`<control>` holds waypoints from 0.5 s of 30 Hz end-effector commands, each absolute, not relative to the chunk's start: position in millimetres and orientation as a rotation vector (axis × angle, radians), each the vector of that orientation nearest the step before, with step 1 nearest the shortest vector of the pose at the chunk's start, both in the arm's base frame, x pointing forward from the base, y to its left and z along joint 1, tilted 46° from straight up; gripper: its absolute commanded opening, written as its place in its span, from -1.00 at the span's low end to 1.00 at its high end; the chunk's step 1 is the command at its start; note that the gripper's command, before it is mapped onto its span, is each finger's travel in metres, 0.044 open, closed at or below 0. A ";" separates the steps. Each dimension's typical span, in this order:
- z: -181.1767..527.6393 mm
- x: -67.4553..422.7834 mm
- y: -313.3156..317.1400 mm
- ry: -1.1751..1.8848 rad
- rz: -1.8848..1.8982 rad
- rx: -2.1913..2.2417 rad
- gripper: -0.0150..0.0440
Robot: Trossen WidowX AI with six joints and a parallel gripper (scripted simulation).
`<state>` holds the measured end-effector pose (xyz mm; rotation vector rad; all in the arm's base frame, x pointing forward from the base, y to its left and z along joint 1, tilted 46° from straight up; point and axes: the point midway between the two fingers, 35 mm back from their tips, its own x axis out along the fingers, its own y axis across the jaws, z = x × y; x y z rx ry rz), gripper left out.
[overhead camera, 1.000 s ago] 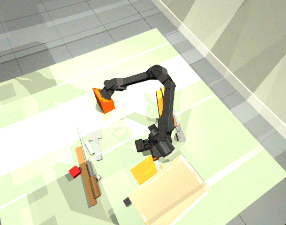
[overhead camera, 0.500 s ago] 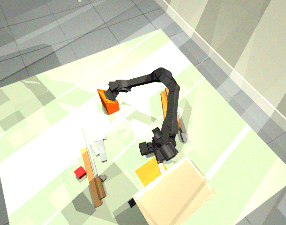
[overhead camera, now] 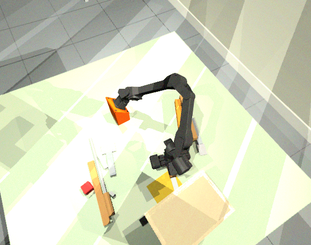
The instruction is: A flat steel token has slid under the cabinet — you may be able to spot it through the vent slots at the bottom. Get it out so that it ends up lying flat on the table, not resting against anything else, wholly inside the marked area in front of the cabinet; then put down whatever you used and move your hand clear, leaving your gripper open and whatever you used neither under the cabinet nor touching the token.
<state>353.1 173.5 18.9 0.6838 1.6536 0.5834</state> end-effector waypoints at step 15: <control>21.4 333.9 173.9 1.658 0.578 0.682 -0.49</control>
